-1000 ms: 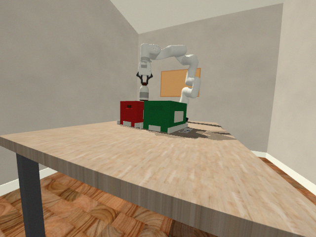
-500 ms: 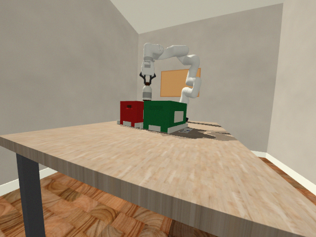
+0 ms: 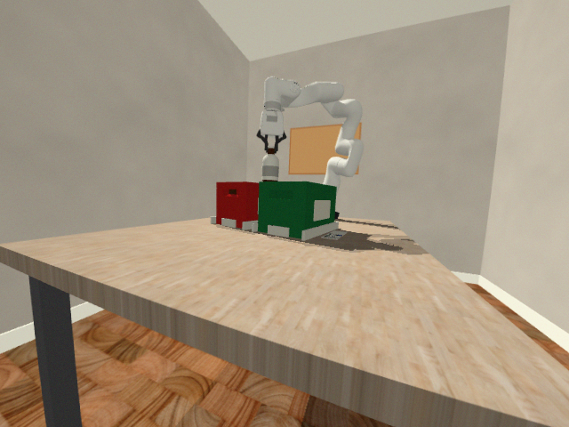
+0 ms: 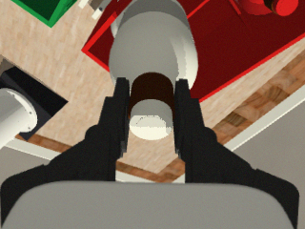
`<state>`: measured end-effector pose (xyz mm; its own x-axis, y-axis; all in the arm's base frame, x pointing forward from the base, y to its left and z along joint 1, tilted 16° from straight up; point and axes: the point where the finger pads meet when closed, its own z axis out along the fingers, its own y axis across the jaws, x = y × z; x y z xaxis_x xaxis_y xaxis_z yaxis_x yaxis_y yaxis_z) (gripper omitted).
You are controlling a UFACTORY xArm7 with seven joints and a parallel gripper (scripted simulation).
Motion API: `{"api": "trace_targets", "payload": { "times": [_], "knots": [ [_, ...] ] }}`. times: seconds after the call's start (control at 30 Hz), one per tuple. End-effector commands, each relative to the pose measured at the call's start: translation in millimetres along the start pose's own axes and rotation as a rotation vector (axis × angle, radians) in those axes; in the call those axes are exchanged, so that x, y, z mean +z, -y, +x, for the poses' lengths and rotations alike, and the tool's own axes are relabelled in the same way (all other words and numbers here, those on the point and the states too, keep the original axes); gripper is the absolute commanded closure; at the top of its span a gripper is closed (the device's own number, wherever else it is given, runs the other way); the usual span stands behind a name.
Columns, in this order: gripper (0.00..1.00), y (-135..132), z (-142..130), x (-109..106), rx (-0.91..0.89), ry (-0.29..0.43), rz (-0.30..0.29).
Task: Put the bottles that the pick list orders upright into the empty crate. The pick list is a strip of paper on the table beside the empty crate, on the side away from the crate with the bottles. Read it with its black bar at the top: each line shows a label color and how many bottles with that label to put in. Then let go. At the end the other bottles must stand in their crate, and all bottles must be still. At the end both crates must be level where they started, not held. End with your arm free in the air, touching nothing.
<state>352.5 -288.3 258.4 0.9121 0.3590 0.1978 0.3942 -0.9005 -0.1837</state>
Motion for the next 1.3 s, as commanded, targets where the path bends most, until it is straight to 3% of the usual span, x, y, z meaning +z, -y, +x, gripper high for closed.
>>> {"api": "trace_targets", "payload": {
  "times": [0.0,1.27],
  "knots": [
    [1.00,8,4,-2,0.000,-0.002,-0.005],
    [1.00,70,31,-2,0.000,-0.003,-0.005]
  ]
}}
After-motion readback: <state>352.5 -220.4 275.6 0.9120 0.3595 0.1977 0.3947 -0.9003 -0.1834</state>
